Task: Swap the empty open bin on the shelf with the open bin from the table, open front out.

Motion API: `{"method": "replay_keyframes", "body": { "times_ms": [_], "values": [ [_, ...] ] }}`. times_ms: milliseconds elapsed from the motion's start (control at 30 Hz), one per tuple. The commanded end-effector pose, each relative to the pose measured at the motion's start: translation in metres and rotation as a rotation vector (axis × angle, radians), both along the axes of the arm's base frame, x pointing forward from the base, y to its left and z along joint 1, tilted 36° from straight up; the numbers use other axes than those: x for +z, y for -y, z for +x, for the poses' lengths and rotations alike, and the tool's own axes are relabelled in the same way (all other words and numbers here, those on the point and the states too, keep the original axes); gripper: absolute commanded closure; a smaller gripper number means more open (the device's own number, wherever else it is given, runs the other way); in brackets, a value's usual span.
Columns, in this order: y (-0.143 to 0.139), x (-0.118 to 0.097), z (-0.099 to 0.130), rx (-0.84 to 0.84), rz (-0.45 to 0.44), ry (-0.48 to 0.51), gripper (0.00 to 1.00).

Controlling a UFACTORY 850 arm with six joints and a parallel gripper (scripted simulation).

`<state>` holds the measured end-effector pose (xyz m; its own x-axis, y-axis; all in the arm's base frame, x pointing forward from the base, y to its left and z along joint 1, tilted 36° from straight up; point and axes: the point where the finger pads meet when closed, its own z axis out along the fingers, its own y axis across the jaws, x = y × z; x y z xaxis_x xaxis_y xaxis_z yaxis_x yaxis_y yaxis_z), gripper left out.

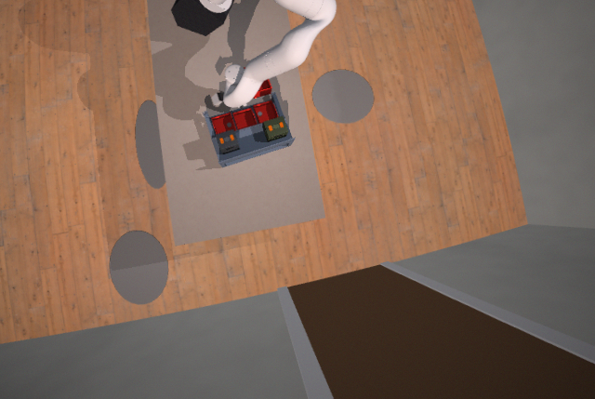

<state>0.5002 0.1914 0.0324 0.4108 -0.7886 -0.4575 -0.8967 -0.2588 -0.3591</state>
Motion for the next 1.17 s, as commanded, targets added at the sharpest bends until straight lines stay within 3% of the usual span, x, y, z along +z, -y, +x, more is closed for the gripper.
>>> {"method": "replay_keyframes", "body": {
  "times_ms": [0,167,467,1133],
  "values": [
    [0.001,0.001,0.0,-0.001,0.0,0.001,1.0],
    [0.005,0.007,-0.002,-0.001,0.0,0.001,1.0],
    [0.034,0.049,-0.01,-0.001,0.0,0.001,1.0],
    [0.034,0.05,-0.01,-0.001,0.0,0.001,1.0]
  ]
}}
